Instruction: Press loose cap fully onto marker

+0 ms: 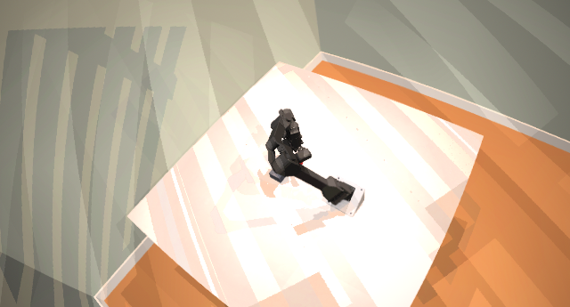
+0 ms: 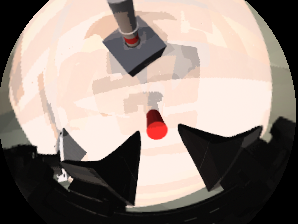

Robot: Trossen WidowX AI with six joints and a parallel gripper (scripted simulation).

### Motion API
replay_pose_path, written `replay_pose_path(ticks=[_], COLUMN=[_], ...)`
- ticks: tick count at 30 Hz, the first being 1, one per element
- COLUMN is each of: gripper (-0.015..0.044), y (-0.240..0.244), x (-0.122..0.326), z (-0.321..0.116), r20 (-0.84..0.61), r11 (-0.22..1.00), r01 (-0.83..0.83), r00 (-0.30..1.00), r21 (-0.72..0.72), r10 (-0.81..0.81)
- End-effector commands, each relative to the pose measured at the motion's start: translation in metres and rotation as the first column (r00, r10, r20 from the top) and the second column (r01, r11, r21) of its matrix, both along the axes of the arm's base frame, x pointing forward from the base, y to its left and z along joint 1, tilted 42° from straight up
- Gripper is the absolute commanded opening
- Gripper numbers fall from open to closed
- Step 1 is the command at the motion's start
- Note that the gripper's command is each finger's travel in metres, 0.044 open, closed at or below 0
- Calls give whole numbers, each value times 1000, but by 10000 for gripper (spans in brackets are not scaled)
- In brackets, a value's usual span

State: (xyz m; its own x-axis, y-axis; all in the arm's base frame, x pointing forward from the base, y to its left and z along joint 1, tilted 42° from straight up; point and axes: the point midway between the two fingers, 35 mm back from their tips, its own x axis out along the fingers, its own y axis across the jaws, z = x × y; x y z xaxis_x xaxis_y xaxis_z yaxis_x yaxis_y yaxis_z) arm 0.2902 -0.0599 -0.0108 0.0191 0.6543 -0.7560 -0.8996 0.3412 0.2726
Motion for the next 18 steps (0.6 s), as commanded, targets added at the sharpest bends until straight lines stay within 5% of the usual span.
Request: replay_pose_path(ticks=[1,18], gripper=[237,237], y=[6,24], x=[0,-1], z=[-7,-26], r20=[-7,-7], r11=[1000,1000], r01=[7,7], r00=[1000,1000], r21=[8,10], r10=[-7,-7])
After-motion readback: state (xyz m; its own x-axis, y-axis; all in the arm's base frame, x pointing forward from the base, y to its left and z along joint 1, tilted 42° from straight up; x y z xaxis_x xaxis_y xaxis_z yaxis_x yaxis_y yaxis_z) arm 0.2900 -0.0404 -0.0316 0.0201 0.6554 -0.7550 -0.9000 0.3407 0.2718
